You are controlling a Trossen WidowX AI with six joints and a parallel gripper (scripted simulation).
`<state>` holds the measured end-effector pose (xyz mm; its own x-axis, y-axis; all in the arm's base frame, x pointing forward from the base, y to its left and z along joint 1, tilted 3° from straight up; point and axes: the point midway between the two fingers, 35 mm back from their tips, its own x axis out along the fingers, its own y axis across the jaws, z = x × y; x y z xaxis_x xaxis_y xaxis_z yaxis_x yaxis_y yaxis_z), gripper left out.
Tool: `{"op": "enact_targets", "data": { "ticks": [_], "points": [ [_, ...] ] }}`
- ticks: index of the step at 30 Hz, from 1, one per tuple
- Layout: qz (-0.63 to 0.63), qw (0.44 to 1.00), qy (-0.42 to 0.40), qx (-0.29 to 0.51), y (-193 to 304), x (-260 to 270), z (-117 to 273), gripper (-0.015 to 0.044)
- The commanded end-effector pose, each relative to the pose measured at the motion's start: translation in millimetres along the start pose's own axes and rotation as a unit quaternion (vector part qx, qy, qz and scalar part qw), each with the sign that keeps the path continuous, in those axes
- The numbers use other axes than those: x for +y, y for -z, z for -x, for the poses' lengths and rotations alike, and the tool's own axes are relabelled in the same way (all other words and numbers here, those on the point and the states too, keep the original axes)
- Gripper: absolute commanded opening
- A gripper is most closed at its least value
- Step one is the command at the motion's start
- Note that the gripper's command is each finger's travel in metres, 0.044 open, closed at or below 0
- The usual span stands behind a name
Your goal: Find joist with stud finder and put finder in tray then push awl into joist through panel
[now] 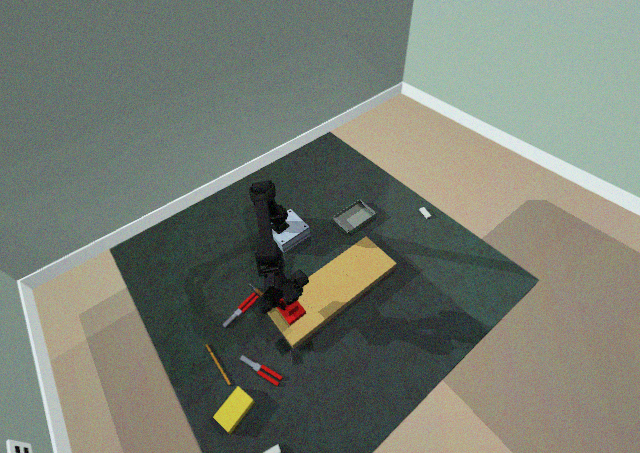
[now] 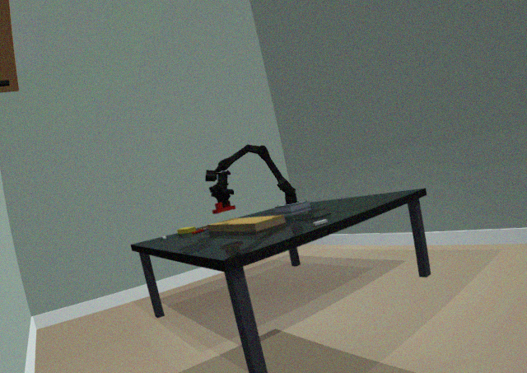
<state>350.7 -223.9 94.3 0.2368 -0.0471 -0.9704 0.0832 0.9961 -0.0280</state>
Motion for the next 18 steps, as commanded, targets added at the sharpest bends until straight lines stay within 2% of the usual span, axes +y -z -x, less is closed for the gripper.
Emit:
{"op": "enact_targets", "data": {
  "ticks": [1, 4, 10, 18],
  "points": [
    [0.001, 1.0, 0.004, -0.005, -7, -1, 26, 0.0],
    [0.001, 1.0, 0.004, -0.004, -9, -1, 38, 0.0],
    [0.009, 1.0, 0.001, -0.005, -12, 6, 38, 0.0],
    [0.071, 0.997, -0.018, -0.008, -28, 58, 33, 0.0]
  ]
}}
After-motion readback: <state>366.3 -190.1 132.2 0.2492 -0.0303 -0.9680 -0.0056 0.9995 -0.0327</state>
